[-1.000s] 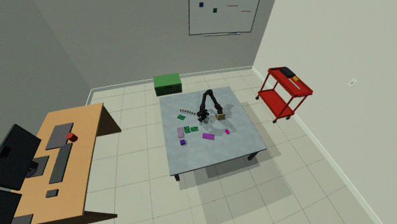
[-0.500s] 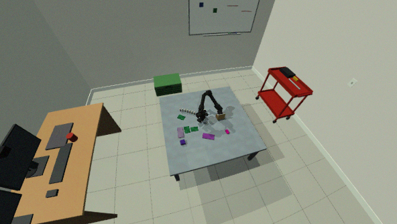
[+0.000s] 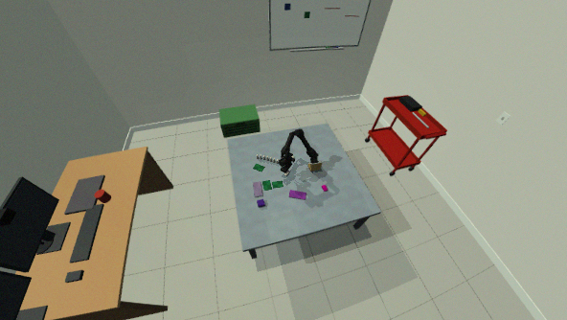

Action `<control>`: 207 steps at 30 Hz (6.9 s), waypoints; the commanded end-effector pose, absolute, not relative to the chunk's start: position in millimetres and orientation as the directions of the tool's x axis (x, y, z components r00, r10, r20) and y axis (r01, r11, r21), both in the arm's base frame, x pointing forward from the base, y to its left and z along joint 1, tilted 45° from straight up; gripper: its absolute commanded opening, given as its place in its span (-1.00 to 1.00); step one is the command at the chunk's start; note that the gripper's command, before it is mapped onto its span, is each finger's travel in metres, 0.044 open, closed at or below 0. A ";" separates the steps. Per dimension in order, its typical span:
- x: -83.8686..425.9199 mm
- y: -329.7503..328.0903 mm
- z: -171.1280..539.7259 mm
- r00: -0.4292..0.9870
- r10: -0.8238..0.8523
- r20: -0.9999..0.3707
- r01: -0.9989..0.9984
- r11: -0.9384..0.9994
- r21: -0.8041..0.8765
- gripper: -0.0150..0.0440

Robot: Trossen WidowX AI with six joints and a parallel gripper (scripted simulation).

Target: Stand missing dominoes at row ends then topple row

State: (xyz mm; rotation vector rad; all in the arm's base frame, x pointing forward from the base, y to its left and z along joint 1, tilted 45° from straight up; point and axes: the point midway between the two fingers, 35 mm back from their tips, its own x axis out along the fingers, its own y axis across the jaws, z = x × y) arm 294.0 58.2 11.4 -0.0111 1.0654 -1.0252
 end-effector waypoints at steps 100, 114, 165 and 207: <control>305.6 183.2 12.2 0.091 -0.684 -0.724 -0.712 0.464 -0.527 -0.13; 287.0 231.8 -62.1 0.079 -0.625 -0.777 -0.811 0.413 -0.415 -0.13; 303.7 222.4 -152.4 0.243 0.080 -0.967 -0.837 0.520 -0.168 -0.13; 280.6 193.6 -80.8 0.530 0.557 -0.640 -0.847 0.386 -0.366 -0.13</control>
